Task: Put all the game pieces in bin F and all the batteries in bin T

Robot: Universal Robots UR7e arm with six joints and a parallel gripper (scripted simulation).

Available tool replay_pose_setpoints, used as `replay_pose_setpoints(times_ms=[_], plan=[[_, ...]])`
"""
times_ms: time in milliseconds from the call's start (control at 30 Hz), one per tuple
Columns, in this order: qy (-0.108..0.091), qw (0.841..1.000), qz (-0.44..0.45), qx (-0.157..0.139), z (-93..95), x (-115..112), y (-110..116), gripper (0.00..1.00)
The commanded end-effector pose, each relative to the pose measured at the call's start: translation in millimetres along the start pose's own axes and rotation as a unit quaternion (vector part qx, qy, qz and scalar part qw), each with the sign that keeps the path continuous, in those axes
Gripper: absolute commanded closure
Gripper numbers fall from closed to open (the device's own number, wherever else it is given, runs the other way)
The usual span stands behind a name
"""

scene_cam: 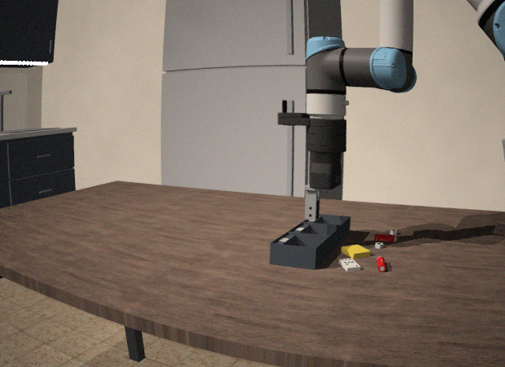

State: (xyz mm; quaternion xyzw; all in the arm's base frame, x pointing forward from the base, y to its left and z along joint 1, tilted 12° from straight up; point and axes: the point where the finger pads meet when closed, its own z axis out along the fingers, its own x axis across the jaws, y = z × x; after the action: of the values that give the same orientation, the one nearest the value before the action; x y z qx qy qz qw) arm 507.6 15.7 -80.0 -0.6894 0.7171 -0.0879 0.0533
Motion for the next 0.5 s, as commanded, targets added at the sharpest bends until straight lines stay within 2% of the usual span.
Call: replay_pose_setpoints(times_ms=[0,367,467], plan=[[0.0,1.0,0.0,0.001,11.0,0,-1,0.69],[0.0,1.0,0.0,0.001,40.3,0,-1,0.69],[0.0,1.0,0.0,0.001,42.0,0,-1,0.69]])
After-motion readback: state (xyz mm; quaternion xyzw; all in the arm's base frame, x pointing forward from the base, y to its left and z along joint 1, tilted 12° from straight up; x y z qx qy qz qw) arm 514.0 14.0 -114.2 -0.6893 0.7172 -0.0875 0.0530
